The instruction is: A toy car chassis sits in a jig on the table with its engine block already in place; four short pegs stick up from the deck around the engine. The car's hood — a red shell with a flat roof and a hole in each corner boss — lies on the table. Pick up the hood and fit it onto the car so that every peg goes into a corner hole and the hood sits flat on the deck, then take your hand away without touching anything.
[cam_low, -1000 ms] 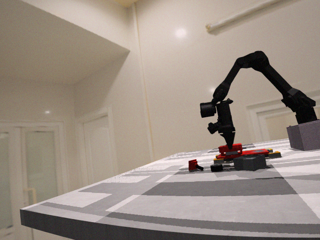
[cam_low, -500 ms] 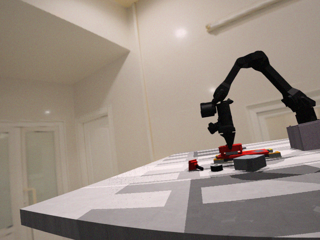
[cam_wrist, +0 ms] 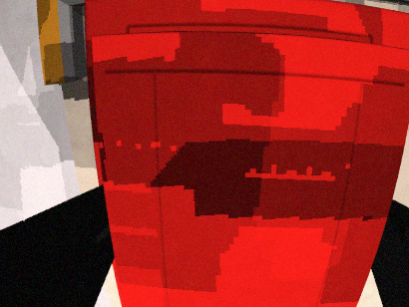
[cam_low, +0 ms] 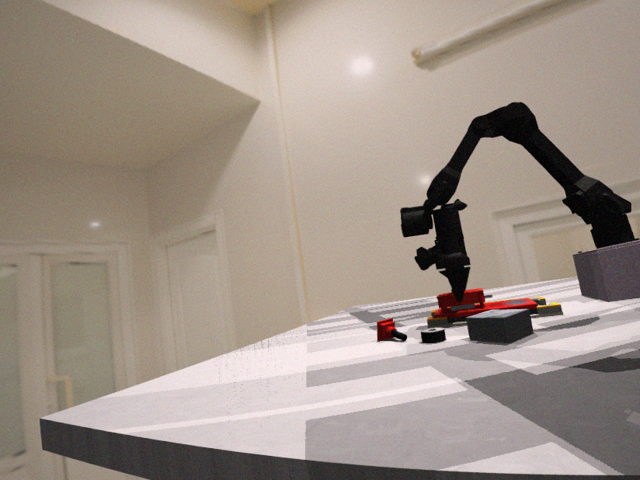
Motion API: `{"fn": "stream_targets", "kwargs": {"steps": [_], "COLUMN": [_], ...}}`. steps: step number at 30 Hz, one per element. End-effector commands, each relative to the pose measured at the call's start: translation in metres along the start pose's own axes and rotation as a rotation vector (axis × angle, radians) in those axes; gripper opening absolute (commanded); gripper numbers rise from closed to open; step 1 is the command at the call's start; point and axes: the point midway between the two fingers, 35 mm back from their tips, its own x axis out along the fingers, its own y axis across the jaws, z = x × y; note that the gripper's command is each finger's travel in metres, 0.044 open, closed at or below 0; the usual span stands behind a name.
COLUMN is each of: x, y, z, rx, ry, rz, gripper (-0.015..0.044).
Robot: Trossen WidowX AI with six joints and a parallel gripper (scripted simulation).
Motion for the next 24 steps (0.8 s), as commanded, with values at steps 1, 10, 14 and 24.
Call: {"fn": "stream_targets", "kwargs": {"steps": [1, 10, 14, 24], "x": [0.0081, 0.0091, 0.0075, 0.0066], "y": [-0.0001, 0.0002, 0.0002, 0.0002], "z": [-0.0025, -0.0026, -0.0017, -0.0010], "rx": [-0.005, -0.008, -0.004, -0.001], "ry": [0.019, 0.018, 0.014, 0.010], "rz": [-0.004, -0.004, -0.004, -0.003], "gripper": [0.0000, 0.0000, 0.0000, 0.0236]}}
